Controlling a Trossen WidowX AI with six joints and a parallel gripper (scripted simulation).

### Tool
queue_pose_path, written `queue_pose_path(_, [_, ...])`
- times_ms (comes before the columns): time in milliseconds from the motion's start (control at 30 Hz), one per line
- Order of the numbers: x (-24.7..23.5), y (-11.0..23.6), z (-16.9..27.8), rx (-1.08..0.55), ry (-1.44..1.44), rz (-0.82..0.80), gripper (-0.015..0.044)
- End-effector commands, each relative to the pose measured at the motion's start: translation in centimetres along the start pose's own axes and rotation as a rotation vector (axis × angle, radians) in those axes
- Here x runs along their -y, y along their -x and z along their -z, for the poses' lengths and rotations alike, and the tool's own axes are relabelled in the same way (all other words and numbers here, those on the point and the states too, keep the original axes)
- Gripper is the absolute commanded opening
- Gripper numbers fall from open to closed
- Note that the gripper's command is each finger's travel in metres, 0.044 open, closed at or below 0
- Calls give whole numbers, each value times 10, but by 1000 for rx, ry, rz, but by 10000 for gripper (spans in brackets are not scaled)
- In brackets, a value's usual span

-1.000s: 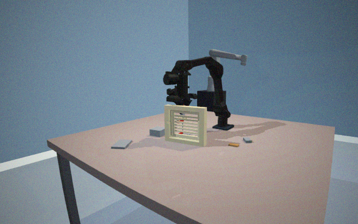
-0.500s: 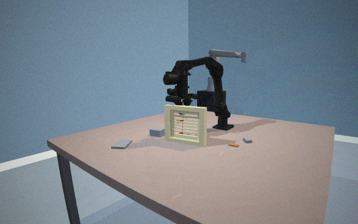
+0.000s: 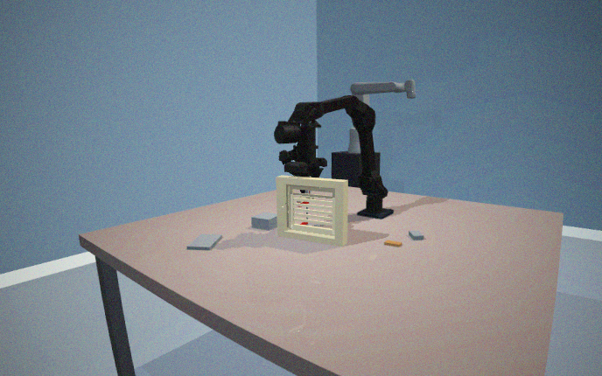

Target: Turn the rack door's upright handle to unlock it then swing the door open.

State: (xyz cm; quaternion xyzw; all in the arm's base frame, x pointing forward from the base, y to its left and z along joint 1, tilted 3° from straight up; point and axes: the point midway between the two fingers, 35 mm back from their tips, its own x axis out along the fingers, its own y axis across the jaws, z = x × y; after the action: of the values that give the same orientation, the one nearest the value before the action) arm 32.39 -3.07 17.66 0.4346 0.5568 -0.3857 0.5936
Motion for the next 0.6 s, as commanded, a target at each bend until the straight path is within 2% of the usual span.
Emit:
queue_pose_path(0, [-3, -3, 5, -15, 208, -4, 289])
queue_pose_path(567, [-2, -1, 4, -7, 1049, -5, 289])
